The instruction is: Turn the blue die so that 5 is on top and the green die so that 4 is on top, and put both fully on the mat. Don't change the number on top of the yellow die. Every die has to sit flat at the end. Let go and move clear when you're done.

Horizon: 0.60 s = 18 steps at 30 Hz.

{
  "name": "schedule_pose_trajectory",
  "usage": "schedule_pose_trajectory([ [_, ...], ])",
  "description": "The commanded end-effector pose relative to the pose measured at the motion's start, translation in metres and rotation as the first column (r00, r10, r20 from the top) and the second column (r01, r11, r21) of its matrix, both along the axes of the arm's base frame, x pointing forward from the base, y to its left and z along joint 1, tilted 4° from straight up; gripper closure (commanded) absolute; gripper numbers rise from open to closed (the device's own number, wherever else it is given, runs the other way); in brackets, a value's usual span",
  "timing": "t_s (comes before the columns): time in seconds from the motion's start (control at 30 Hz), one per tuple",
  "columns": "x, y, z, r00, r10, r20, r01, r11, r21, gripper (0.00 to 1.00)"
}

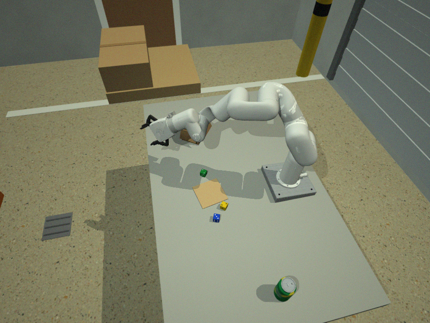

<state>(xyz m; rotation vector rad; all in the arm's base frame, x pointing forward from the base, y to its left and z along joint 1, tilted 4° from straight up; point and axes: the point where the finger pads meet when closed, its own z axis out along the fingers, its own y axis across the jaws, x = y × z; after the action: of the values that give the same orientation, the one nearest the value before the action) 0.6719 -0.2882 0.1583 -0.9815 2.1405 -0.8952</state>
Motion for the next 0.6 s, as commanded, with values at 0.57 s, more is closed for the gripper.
schedule_pose_trajectory([
  [0.57,-0.123,0.122,-0.04,0.78,0.31,-0.544,-0.289,0.949,0.127,0.0],
])
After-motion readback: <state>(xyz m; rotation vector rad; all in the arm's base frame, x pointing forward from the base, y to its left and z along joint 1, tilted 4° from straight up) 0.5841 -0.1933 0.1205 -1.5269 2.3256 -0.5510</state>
